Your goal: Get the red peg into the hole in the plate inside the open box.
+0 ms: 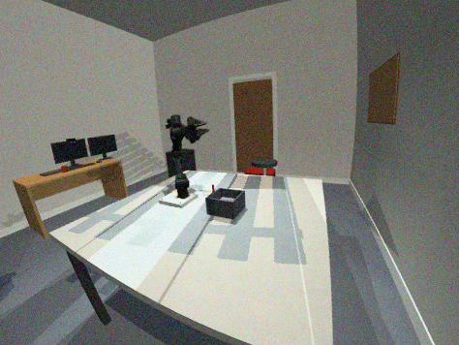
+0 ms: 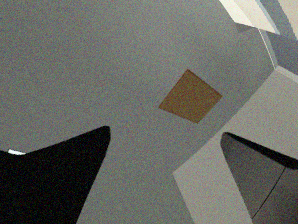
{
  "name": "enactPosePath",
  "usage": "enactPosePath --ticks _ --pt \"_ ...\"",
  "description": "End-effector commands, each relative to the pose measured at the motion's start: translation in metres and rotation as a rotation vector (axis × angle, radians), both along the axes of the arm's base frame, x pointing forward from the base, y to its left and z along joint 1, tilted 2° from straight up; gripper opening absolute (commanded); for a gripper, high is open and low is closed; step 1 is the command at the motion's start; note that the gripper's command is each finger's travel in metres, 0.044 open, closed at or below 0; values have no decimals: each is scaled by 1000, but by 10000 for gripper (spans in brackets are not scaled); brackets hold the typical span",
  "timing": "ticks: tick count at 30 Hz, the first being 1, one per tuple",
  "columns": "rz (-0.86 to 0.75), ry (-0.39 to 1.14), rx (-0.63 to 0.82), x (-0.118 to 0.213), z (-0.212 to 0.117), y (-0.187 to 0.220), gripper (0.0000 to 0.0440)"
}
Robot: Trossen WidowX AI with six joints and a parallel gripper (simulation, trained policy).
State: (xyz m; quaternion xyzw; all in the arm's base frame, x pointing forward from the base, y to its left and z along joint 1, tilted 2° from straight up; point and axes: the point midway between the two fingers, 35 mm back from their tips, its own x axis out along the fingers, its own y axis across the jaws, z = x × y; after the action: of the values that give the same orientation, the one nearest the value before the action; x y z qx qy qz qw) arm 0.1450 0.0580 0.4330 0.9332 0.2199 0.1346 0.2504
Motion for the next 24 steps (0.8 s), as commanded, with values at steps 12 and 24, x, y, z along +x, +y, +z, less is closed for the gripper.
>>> enactPosePath --ticks 12,24 --pt "-69 14 -66 28 -20 -15 440" --pt "-36 338 -270 69 -114 -9 440"
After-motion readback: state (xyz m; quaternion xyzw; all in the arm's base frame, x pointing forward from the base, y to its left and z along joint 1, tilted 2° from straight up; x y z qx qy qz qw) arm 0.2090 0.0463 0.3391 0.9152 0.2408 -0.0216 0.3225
